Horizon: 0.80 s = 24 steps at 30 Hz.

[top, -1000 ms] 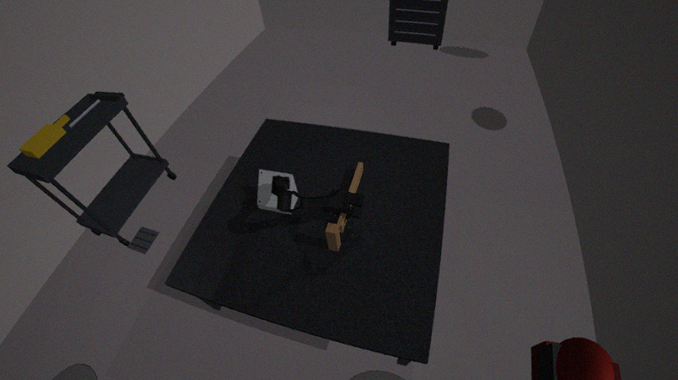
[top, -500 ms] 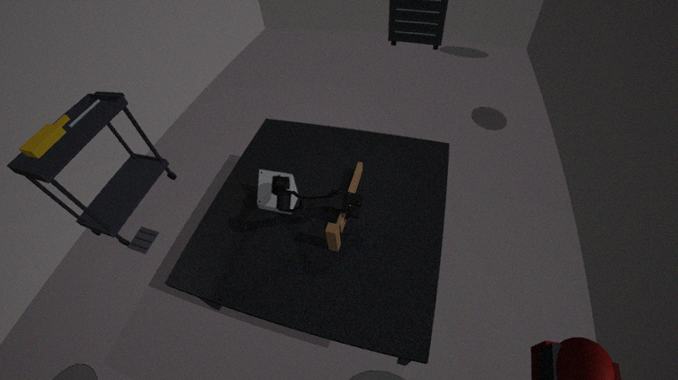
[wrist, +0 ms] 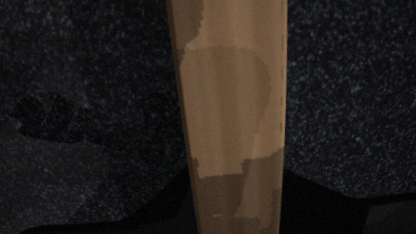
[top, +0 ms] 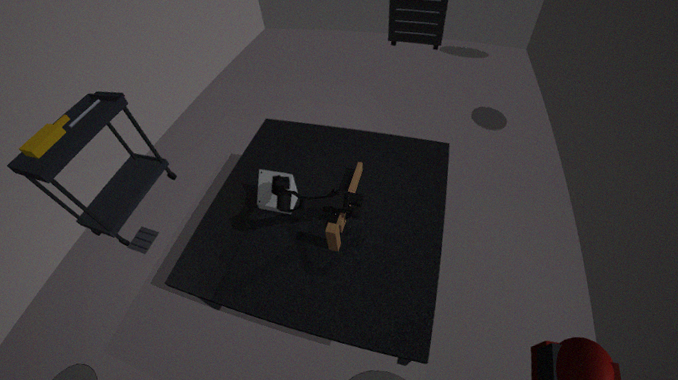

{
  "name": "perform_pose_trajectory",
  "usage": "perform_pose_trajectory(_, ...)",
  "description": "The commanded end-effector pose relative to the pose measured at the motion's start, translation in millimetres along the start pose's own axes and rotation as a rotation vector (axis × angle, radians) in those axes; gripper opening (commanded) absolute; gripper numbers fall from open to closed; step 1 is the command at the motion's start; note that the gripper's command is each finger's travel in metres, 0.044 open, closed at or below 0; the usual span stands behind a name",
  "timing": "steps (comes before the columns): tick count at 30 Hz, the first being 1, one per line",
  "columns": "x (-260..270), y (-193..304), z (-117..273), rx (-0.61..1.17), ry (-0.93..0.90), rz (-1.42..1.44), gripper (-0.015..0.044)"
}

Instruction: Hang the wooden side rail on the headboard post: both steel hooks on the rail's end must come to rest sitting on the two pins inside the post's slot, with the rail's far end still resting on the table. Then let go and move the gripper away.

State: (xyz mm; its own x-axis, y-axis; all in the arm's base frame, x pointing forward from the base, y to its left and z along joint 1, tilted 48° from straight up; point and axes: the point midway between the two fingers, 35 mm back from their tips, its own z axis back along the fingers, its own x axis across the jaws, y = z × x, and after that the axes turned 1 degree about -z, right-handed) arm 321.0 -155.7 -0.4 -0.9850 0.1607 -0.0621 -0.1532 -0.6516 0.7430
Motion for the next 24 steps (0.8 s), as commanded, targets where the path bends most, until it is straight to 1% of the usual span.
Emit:
perform_pose_trajectory(1, 0.0, -0.2, 2.2, 0.005, 0.000, 0.010, 0.0000)
perform_pose_trajectory(24, 0.0, -0.3, 6.0, 0.004, 0.001, 0.010, 0.0000)
